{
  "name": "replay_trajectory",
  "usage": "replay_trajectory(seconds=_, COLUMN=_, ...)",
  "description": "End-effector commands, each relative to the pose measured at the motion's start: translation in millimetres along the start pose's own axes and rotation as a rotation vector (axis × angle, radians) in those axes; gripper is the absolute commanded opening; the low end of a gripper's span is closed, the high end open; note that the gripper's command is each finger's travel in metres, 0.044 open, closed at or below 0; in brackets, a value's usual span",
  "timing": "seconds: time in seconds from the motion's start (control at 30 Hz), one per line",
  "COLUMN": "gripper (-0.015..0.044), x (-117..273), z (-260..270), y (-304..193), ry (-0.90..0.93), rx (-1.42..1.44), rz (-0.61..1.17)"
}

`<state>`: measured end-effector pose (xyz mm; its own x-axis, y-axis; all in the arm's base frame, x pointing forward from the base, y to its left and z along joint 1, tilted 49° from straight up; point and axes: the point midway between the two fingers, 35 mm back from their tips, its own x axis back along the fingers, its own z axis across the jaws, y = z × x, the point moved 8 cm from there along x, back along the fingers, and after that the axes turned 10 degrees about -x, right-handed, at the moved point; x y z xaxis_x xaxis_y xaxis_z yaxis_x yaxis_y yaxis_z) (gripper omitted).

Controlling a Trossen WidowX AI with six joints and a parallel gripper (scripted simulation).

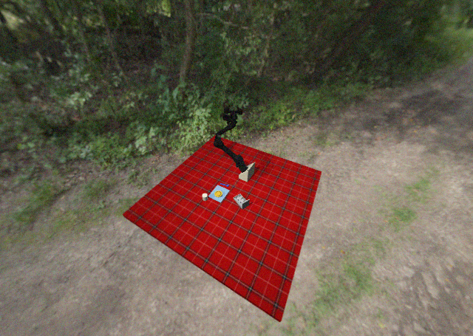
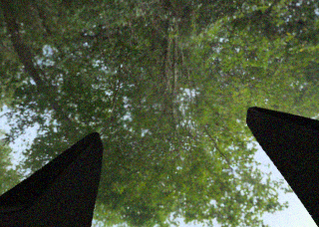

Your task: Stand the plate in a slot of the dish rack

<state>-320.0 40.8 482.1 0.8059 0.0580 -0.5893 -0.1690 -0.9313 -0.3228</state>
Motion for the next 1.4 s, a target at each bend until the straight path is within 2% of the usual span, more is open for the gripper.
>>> replay_trajectory(seconds=0.0, gripper=0.04, x=0, z=1, y=-1, ry=0.003, rx=-0.001, rz=0.002)
replay_trajectory(seconds=0.63, gripper=0.04, x=36, z=76, y=-102, ry=0.33, rx=-0.146, rz=0.353)
replay_trajectory(seconds=1.37, gripper=0.04, x=141, z=126, y=-221, ry=0.575, rx=-0.315, rz=0.938)
